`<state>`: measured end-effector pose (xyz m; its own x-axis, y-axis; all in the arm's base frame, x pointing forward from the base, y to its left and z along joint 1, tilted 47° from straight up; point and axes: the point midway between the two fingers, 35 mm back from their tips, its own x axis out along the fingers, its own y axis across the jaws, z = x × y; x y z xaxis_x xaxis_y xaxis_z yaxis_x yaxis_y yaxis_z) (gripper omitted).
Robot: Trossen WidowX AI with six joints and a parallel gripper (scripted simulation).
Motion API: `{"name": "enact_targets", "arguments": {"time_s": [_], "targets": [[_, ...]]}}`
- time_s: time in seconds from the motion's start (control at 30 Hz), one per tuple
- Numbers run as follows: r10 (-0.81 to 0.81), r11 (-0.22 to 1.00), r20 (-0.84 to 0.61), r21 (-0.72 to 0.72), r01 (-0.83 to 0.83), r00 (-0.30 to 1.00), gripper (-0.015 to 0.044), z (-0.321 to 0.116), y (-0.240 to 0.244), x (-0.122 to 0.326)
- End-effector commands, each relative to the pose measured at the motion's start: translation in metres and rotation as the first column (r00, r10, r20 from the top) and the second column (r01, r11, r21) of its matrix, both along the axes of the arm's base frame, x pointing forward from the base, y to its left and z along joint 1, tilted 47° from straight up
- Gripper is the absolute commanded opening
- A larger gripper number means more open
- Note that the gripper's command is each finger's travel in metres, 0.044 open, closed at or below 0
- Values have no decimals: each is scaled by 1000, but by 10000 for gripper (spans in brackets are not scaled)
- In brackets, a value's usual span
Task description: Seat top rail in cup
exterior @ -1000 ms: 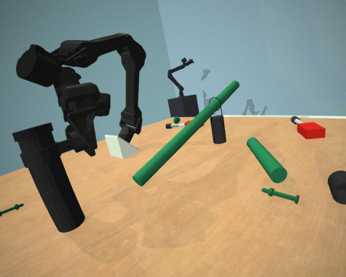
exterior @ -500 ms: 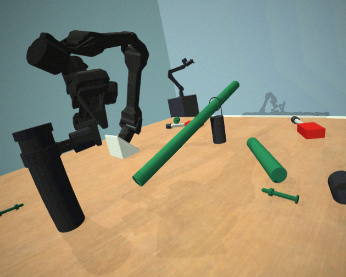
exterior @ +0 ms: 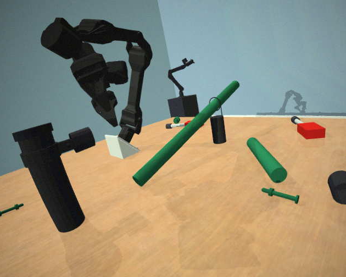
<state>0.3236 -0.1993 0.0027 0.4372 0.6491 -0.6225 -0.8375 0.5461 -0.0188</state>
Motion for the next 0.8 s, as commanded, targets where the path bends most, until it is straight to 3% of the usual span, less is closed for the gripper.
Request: {"name": "enact_targets", "arguments": {"time_s": [0.0,0.13,0.43,0.77], "targets": [[-286,930,-337,128,345,897,440,54,1,0],[-411,797,-574,150,585,708,440,87,6,-4],[-450,581,-794,87,809,409,440,123,15,-12],[-449,567,-804,81,820,390,440,125,16,-12]]}}
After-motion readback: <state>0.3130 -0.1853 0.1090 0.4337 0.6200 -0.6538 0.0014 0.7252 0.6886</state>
